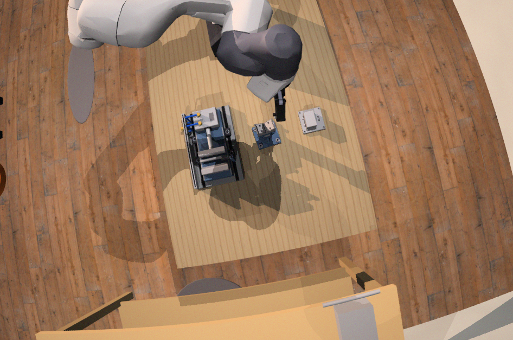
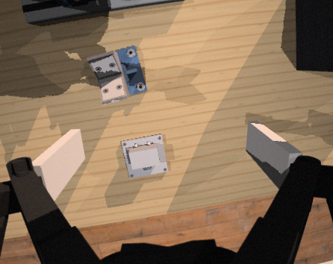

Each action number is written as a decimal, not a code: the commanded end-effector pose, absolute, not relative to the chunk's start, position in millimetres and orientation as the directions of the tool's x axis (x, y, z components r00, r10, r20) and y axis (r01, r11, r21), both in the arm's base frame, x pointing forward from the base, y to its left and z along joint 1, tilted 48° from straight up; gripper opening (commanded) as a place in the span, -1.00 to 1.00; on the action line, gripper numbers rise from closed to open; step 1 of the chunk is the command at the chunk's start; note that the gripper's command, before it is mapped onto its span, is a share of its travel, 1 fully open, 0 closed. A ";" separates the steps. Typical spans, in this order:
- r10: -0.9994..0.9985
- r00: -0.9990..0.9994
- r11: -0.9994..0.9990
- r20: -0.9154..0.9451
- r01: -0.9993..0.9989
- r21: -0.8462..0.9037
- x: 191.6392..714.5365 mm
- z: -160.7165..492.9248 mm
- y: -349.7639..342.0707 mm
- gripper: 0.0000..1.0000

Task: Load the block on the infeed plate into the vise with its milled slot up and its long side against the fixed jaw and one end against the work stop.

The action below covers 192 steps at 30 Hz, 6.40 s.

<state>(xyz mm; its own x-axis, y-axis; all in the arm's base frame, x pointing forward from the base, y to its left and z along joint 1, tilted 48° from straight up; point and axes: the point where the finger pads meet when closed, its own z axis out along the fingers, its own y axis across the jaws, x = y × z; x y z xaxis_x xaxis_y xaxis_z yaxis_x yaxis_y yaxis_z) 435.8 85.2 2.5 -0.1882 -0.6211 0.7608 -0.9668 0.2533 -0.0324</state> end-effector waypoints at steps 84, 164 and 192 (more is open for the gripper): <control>-0.669 -0.082 0.125 0.738 -0.992 0.003 480.3 -128.8 118.3 0.02; -0.669 -0.082 0.125 0.738 -0.992 0.003 465.2 -239.2 -1.3 0.02; -0.669 -0.082 0.125 0.738 -0.992 0.003 462.4 -259.3 -23.0 0.02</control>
